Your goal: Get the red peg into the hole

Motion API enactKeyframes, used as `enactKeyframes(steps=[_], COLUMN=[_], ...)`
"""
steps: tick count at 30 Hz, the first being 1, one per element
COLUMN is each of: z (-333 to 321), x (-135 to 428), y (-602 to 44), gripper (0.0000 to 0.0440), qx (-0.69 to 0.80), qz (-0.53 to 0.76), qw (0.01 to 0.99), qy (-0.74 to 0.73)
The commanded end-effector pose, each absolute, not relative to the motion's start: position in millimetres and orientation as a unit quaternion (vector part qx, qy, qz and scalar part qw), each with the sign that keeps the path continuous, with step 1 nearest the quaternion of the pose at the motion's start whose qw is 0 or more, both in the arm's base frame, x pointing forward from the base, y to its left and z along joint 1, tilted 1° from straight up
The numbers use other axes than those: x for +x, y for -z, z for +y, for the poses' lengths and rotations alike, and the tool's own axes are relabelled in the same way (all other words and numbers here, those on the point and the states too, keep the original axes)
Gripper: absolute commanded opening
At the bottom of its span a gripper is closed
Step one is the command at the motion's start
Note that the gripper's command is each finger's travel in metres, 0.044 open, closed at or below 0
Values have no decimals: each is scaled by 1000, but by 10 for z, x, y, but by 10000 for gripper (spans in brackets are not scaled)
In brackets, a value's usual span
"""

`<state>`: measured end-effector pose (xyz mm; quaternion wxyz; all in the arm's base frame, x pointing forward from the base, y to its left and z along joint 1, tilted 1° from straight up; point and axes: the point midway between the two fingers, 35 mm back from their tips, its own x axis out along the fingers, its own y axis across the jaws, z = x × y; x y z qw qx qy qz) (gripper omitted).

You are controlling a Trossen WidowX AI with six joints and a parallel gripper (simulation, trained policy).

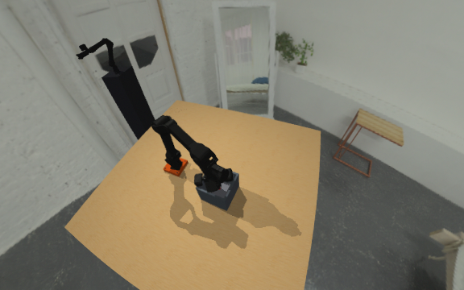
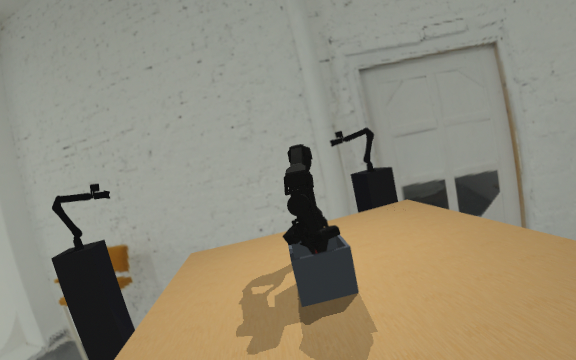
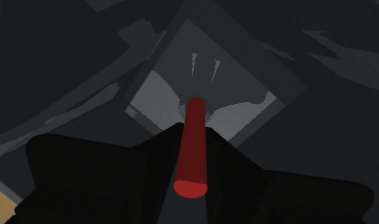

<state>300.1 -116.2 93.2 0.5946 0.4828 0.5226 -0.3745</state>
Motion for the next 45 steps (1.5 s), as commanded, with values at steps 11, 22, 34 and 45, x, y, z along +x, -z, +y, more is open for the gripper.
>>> enactKeyframes(steps=[11,22,34,45], z=[-1176,-1263,-1372,-1473], x=[3005,3048,3213,3343], y=[-845,-1125,-1460,-1545], gripper=[206,218,177,173], qx=[503,527,543,551], qz=[551,543,514,500], qw=[566,564,599,620], qy=[350,331,286,248])
